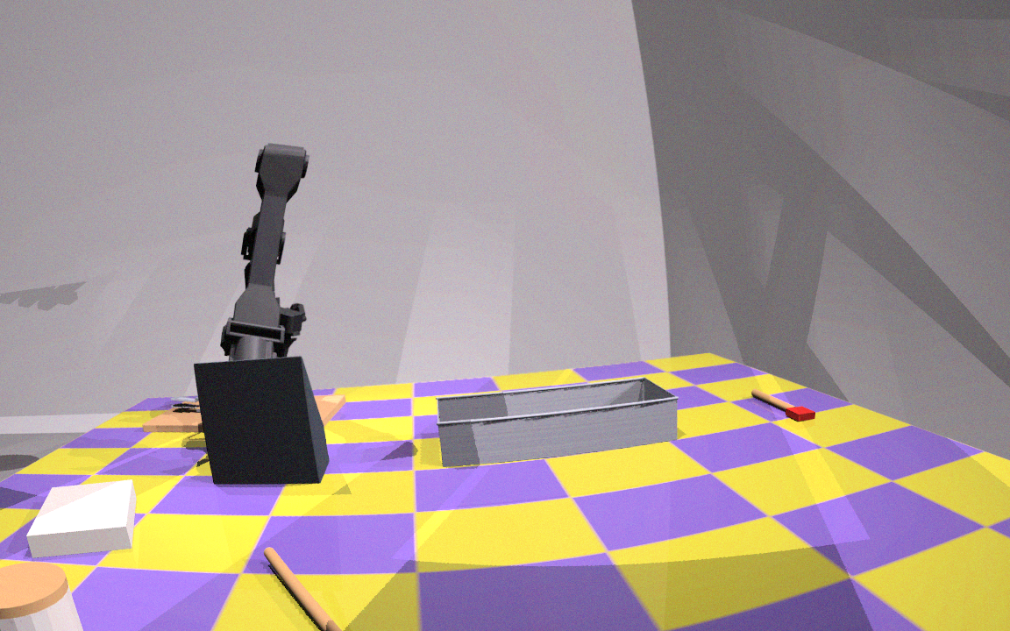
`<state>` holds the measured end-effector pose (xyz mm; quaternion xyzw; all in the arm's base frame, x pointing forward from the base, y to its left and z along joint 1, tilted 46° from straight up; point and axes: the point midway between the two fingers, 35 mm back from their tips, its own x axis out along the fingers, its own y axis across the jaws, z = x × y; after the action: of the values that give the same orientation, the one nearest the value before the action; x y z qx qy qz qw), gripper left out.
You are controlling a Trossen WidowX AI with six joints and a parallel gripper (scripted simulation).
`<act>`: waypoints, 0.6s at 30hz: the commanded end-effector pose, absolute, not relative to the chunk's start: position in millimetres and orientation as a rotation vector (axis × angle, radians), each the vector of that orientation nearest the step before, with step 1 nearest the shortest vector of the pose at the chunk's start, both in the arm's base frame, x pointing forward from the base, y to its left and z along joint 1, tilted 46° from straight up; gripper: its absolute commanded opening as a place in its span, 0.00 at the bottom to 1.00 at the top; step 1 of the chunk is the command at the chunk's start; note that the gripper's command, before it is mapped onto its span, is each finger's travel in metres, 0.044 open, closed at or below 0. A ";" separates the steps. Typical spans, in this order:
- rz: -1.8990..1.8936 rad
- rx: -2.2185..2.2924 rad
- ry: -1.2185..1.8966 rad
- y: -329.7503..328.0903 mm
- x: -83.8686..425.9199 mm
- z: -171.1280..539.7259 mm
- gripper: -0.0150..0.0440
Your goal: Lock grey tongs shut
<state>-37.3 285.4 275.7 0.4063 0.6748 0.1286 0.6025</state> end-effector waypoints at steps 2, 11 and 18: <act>0.302 0.941 1.564 254.0 8.7 298.0 1.00; 0.351 0.967 1.546 195.6 42.9 324.5 1.00; 0.348 0.969 1.543 183.6 40.4 336.8 1.00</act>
<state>41.9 194.3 326.7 0.4173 0.6669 0.1468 0.5997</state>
